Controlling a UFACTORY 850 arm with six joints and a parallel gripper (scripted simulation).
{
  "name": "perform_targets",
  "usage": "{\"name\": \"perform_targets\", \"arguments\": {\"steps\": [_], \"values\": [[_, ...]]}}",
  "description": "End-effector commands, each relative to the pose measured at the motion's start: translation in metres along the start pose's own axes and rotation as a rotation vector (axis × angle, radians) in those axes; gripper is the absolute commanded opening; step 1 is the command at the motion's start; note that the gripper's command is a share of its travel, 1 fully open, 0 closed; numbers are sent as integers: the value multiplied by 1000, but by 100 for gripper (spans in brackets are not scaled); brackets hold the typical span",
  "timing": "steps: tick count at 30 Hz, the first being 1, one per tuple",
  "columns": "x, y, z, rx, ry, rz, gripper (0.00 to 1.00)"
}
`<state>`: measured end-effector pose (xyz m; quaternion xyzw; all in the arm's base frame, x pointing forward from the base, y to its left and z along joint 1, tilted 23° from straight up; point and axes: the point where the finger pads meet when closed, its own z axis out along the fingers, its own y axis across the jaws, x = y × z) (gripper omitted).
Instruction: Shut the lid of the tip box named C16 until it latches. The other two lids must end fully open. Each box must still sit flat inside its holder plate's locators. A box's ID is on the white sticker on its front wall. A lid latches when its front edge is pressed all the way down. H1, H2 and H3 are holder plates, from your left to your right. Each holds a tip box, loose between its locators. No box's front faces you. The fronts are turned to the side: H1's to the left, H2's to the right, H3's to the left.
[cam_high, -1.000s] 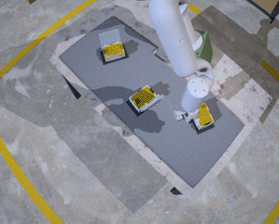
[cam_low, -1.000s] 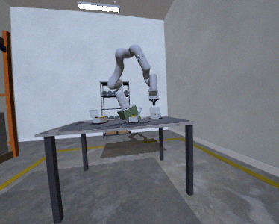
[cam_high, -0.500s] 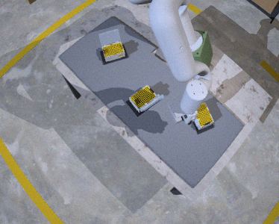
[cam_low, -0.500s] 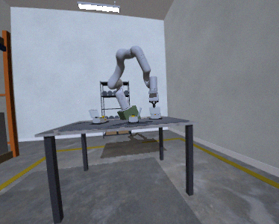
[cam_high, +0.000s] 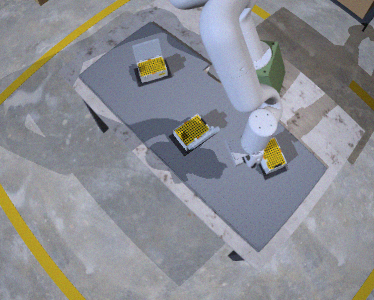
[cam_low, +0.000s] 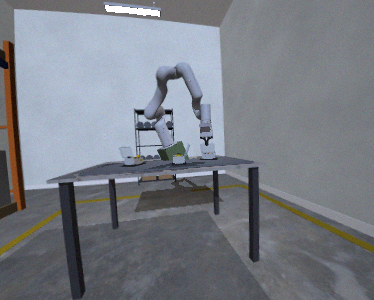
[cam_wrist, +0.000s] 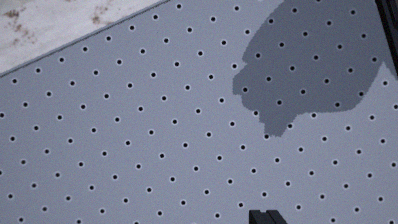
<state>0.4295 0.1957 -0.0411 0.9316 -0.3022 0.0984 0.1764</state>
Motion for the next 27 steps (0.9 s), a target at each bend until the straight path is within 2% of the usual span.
{"name": "perform_targets", "arguments": {"steps": [1, 27], "values": [[0, -1, 0, 2, 1, 0, 0], [-25, -1, -4, 2, 1, 0, 0]]}}
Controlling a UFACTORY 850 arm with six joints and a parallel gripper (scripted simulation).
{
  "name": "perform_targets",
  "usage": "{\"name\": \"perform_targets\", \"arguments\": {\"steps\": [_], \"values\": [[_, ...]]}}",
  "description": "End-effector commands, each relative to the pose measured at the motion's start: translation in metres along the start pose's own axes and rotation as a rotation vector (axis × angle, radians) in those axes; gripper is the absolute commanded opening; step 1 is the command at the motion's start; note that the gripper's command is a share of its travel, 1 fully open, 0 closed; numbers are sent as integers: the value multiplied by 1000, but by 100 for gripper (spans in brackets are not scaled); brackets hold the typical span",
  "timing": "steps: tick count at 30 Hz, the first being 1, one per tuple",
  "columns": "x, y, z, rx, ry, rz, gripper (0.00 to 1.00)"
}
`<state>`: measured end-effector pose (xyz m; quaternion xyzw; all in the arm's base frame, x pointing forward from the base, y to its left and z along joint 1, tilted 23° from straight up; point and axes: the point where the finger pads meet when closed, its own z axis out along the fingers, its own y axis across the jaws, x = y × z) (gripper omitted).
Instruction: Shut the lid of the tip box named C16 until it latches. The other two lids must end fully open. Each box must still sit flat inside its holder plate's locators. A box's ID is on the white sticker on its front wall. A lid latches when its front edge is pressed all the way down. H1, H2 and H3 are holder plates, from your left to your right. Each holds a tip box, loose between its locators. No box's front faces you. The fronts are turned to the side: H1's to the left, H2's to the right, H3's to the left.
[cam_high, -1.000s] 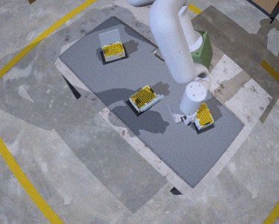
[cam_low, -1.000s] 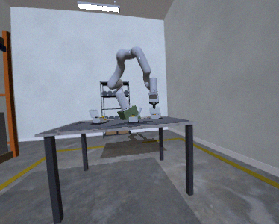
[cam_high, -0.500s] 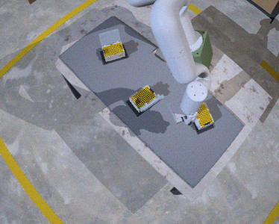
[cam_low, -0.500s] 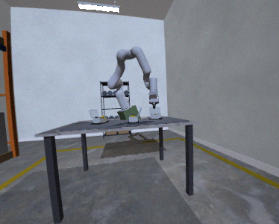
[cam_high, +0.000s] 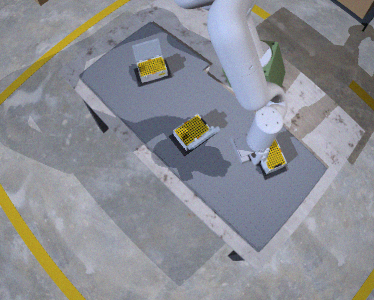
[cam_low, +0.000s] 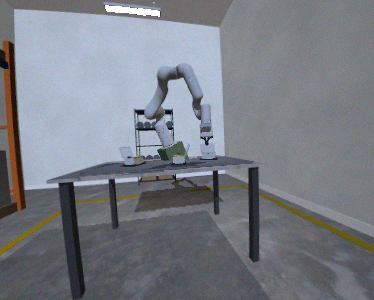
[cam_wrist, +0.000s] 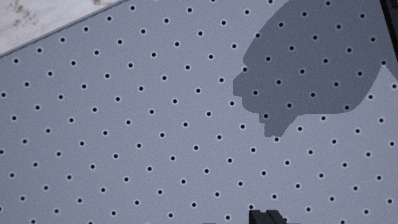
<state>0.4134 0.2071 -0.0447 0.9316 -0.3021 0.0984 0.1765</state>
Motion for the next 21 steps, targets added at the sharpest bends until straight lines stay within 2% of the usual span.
{"name": "perform_targets", "arguments": {"steps": [1, 21], "values": [[-6, -1, -2, 2, 1, 0, 0], [-30, -1, -5, 2, 0, 0, 0]]}}
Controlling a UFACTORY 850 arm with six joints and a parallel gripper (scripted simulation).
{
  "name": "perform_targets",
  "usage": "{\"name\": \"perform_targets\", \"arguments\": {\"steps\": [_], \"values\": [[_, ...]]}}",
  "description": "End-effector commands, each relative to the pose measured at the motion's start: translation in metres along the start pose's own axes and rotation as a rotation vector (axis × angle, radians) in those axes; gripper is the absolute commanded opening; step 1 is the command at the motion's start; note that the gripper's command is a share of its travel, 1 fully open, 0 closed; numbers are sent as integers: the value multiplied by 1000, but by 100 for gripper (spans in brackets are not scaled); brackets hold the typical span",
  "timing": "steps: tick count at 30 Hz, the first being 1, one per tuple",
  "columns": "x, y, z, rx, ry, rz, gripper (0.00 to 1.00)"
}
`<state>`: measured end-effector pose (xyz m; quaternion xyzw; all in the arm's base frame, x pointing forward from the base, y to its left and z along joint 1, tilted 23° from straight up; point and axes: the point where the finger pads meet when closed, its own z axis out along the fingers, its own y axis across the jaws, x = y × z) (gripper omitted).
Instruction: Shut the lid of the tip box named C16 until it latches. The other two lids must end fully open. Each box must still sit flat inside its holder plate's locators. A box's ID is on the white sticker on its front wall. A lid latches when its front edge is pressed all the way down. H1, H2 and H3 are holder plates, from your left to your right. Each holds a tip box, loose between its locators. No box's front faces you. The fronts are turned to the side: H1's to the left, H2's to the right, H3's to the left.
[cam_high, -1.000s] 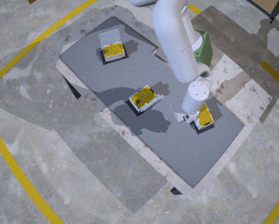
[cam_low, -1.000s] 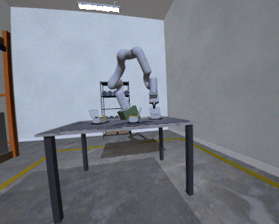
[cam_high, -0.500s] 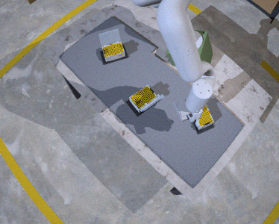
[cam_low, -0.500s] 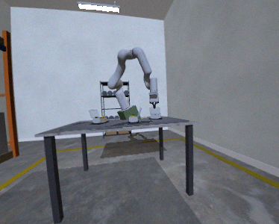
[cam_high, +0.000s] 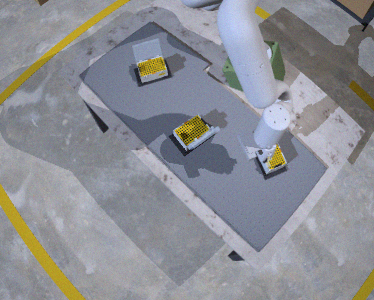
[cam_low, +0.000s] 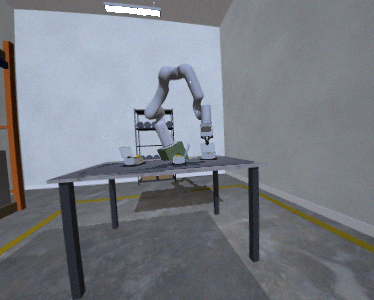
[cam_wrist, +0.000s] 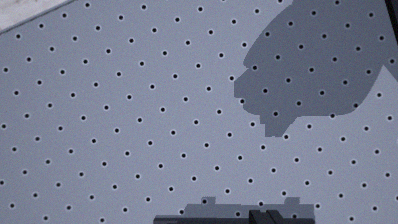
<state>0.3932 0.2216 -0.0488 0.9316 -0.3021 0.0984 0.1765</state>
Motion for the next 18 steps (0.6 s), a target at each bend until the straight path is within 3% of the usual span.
{"name": "perform_targets", "arguments": {"steps": [1, 18], "values": [[-6, -1, -2, 2, 0, 0, 0], [-26, -1, -4, 2, 0, 0, 0]]}}
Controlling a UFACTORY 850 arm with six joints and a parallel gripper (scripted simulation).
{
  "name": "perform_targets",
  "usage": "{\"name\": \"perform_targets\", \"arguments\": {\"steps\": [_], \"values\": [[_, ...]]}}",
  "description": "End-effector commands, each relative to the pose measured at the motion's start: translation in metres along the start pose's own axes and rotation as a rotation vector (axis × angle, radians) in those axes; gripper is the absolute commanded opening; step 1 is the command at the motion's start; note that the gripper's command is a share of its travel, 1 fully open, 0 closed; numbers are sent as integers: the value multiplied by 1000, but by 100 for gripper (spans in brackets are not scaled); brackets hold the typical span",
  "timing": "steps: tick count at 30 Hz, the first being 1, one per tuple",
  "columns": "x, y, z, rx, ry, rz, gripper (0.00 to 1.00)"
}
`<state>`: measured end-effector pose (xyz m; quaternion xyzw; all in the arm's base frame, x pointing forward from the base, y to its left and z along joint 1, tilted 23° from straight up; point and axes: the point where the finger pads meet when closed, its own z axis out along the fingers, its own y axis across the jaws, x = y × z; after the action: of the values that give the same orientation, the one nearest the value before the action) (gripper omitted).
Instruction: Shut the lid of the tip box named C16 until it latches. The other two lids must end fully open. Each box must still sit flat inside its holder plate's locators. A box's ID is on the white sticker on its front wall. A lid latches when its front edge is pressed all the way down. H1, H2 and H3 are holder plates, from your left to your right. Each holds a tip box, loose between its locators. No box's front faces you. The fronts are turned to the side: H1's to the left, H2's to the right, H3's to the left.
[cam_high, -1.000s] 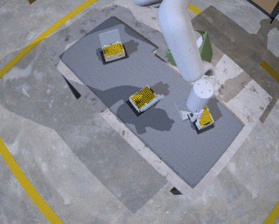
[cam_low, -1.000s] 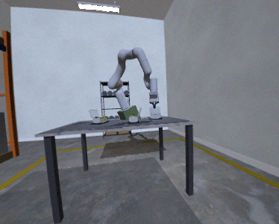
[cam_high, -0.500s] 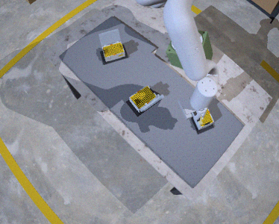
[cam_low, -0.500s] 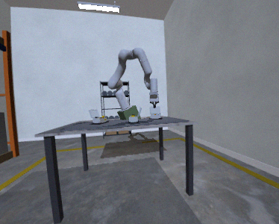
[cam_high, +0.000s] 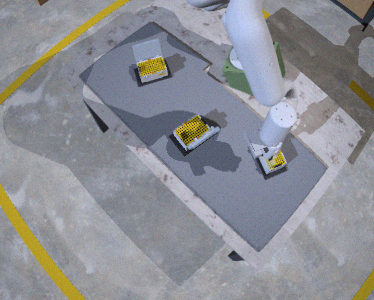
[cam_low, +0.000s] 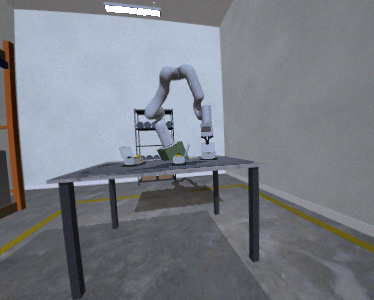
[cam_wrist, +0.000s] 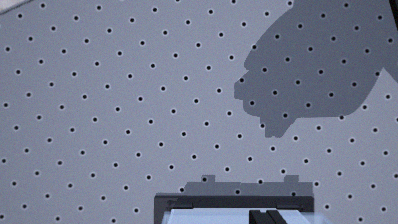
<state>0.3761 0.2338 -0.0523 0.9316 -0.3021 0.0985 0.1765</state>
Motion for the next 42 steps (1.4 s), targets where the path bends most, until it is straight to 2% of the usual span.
{"name": "perform_targets", "arguments": {"steps": [1, 20, 42], "values": [[-7, -1, -2, 2, 0, 0, 0], [-29, -1, -5, 2, 0, 0, 0], [-29, -1, -7, 2, 0, 0, 0]]}}
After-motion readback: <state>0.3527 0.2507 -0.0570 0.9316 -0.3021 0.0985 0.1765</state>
